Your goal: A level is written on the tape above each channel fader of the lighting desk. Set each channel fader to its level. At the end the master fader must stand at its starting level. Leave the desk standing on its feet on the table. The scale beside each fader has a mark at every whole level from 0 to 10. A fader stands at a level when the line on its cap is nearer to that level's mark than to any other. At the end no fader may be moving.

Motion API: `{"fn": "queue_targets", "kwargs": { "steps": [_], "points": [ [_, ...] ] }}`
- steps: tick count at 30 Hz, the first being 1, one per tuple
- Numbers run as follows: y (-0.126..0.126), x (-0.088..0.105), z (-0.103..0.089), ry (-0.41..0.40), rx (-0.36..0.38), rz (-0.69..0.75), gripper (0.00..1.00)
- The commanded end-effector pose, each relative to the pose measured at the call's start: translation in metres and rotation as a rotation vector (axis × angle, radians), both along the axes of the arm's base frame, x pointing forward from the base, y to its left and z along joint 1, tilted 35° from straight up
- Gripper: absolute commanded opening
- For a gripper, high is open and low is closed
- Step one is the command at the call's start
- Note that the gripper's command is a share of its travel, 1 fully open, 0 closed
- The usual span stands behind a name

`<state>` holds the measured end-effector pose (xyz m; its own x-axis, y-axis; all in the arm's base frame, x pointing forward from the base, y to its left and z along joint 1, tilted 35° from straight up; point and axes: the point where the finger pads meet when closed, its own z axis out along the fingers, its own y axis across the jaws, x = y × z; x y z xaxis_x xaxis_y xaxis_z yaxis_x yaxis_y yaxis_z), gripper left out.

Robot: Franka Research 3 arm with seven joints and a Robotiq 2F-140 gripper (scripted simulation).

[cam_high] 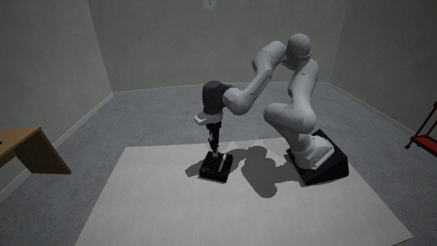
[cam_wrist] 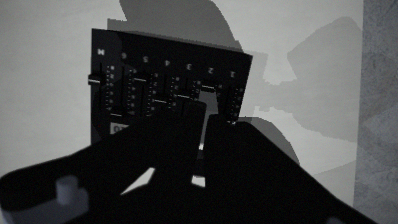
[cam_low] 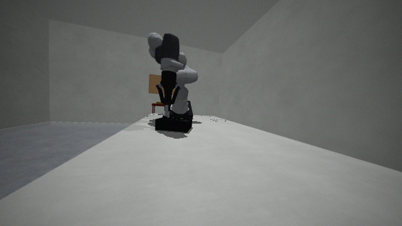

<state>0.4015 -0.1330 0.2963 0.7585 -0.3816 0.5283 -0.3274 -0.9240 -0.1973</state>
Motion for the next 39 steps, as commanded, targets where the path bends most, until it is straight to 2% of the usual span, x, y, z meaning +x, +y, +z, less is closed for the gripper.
{"fn": "queue_targets", "kwargs": {
  "steps": [1, 39],
  "points": [
    [-0.0005, 0.0019, 0.0019, -0.006, 0.004, -0.004, 0.0],
    [0.0019, -0.0048, 0.0018, -0.006, 0.004, -0.004, 0.0]
  ]
}}
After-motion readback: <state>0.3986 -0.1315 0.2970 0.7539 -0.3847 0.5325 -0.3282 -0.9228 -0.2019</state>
